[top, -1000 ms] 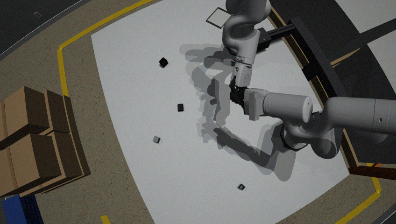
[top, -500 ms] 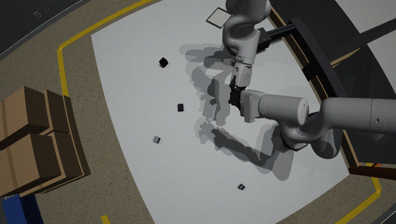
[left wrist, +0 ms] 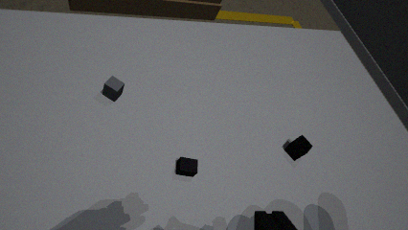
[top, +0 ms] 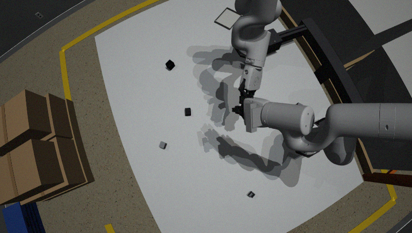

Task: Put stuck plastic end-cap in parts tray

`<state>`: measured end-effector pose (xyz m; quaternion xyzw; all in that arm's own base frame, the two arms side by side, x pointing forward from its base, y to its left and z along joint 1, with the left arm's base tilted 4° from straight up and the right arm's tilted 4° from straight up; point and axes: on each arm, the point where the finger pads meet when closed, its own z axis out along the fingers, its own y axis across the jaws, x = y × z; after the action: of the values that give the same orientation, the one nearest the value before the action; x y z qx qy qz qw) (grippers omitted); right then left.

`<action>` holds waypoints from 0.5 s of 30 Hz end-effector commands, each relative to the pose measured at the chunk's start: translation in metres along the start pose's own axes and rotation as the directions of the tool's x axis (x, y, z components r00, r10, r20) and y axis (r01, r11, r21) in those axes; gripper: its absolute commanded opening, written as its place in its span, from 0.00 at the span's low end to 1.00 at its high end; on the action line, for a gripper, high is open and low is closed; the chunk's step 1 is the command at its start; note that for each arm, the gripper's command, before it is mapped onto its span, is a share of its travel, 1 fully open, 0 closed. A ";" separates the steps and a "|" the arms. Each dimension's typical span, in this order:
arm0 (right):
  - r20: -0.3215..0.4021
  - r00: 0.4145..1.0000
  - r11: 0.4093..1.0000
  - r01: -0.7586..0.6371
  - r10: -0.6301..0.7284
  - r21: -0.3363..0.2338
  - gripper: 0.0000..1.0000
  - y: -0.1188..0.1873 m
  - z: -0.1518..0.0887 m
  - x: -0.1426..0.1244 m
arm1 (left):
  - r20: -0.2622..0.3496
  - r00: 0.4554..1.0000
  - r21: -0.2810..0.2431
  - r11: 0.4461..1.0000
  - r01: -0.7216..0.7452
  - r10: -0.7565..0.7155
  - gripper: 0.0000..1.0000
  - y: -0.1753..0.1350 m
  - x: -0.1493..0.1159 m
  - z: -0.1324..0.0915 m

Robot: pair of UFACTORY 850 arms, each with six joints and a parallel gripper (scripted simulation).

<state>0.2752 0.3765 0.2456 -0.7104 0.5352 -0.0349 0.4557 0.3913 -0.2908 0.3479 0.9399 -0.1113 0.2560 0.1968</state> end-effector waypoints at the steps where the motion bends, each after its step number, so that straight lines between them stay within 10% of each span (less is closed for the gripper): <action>1: 0.001 1.000 1.000 0.000 0.000 0.001 0.00 -0.001 0.000 -0.001 | 0.022 1.000 0.017 1.000 0.004 -0.004 0.00 -0.006 0.010 0.004; 15: 0.001 1.000 1.000 0.000 0.000 0.001 0.00 -0.001 0.000 -0.001 | 0.083 0.996 0.052 0.999 0.017 -0.021 0.00 -0.035 0.035 0.018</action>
<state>0.2752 0.3765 0.2456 -0.7104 0.5352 -0.0349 0.4557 0.4250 -0.2771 0.3429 0.9501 -0.1069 0.2299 0.1816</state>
